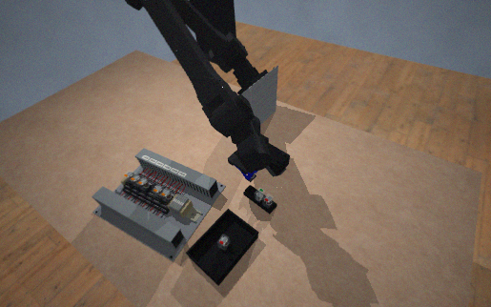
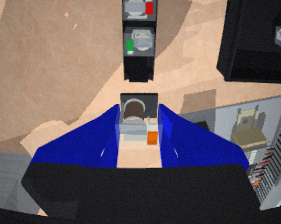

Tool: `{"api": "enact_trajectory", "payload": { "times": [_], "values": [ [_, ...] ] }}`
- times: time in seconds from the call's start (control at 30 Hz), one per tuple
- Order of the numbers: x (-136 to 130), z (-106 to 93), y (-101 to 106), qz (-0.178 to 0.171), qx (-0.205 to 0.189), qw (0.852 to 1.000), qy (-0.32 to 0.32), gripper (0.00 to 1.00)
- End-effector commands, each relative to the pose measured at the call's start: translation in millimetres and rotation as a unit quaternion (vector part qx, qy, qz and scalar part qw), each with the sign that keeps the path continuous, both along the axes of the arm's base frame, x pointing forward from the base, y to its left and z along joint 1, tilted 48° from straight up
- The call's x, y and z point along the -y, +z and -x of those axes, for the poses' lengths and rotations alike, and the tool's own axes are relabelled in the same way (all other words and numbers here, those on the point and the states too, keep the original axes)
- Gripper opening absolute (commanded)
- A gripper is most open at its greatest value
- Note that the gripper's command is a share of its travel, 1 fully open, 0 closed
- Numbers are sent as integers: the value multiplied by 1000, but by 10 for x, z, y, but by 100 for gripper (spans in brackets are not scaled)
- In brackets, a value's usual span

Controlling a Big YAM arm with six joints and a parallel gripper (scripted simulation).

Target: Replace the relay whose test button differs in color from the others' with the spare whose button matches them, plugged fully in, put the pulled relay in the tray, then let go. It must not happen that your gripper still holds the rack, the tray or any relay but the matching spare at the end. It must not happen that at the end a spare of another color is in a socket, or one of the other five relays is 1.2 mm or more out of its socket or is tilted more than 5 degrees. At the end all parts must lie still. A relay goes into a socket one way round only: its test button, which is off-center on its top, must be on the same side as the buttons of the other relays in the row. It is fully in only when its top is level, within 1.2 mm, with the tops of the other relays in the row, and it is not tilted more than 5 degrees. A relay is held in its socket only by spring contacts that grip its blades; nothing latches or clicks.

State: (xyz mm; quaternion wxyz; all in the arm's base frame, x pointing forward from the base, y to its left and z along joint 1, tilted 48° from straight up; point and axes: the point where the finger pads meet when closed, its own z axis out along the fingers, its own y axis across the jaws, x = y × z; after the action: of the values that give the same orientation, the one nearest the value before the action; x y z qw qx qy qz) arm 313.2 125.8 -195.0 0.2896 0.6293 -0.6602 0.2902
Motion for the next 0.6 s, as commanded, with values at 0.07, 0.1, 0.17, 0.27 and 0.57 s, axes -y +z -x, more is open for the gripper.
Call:
{"api": "enact_trajectory", "payload": {
  "times": [0.07,0.1,0.17,0.27,0.57],
  "values": [
    [-297,-210,94,-20,26,999,8,0],
    [-298,-212,96,-21,26,999,8,0],
    [-292,-219,100,-21,26,999,8,0],
    [-287,-223,101,-21,26,999,7,0],
    [-265,-238,106,-21,25,999,4,0]
  ]
}}
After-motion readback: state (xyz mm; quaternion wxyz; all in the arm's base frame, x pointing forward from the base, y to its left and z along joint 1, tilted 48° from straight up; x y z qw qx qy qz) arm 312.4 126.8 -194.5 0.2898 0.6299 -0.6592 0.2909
